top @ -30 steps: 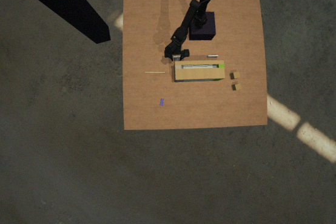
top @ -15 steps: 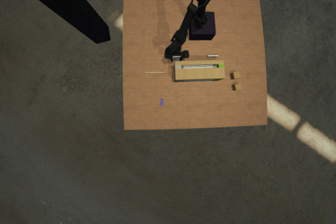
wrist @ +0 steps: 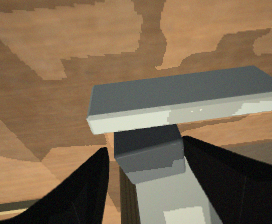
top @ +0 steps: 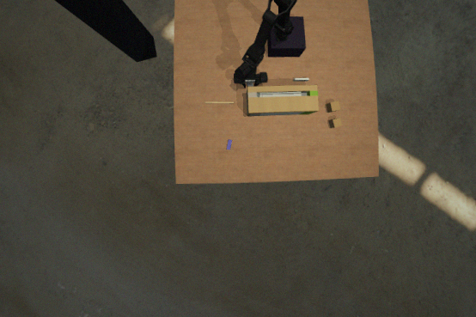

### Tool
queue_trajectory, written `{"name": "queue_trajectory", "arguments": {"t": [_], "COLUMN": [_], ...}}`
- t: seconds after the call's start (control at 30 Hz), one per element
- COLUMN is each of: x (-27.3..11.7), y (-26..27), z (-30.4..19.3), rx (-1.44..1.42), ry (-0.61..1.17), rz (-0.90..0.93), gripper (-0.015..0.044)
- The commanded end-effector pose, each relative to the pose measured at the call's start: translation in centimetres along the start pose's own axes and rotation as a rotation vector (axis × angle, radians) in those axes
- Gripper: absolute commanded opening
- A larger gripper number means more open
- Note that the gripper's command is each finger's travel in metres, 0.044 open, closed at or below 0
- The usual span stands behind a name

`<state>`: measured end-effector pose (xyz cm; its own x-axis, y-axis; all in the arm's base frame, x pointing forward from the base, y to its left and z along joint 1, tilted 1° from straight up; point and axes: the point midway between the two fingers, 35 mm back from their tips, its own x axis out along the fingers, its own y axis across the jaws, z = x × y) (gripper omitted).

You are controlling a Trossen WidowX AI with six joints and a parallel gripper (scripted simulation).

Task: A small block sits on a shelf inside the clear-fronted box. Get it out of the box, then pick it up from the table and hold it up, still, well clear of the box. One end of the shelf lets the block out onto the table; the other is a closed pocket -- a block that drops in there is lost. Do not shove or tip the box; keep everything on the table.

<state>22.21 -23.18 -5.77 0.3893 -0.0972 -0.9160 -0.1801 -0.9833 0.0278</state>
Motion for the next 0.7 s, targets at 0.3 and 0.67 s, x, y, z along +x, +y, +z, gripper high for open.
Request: {"name": "queue_trajectory", "arguments": {"t": [0.3,0.67], "x": [-0.4,-5.3], "y": [0.0,0.0], "z": [-0.3,-2.4], "rx": [0.0,0.0], "ry": [0.002,0.001], "rz": [-0.005,-0.003], "gripper": [0.0022,0.0]}}
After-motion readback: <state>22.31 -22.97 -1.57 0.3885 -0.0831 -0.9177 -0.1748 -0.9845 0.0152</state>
